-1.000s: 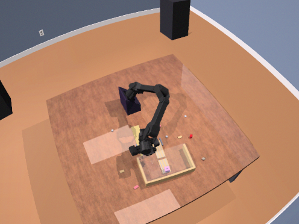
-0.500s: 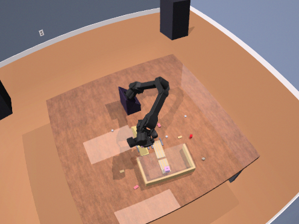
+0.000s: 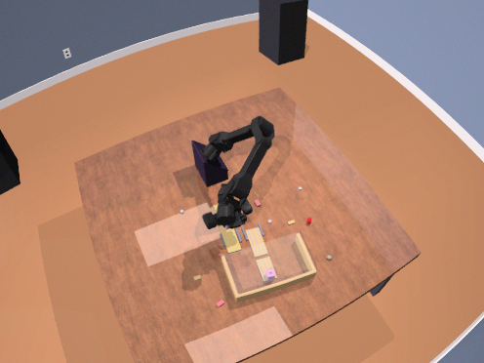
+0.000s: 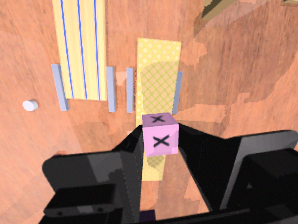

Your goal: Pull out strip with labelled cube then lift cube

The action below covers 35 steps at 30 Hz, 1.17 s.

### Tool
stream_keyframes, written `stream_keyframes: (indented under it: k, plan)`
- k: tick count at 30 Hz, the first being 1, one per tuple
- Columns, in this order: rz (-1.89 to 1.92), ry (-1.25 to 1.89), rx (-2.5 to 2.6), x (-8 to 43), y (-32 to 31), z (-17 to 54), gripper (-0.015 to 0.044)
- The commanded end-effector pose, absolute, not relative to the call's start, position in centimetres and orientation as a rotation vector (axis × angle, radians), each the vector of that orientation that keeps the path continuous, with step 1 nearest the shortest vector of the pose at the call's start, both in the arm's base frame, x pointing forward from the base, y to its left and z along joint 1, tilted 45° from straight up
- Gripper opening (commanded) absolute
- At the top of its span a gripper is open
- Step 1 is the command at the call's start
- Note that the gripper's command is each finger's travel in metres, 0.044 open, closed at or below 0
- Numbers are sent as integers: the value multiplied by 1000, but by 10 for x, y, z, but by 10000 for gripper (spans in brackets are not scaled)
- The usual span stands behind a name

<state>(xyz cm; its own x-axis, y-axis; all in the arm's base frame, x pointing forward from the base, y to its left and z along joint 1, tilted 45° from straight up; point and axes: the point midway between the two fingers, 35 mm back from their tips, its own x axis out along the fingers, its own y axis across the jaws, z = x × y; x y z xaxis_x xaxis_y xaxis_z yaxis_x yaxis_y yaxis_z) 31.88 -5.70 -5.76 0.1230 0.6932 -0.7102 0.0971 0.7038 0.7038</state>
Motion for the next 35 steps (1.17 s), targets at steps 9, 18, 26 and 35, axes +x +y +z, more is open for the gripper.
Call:
stream_keyframes:
  k: [9,18,26,35]
  plan:
    - [491,1407,708,295,-64,-45,0]
    - [491,1408,708,293,-77,-32,0]
    - [491,1408,708,293,-77,-32,0]
    - [491,1408,708,293,-77,-32,0]
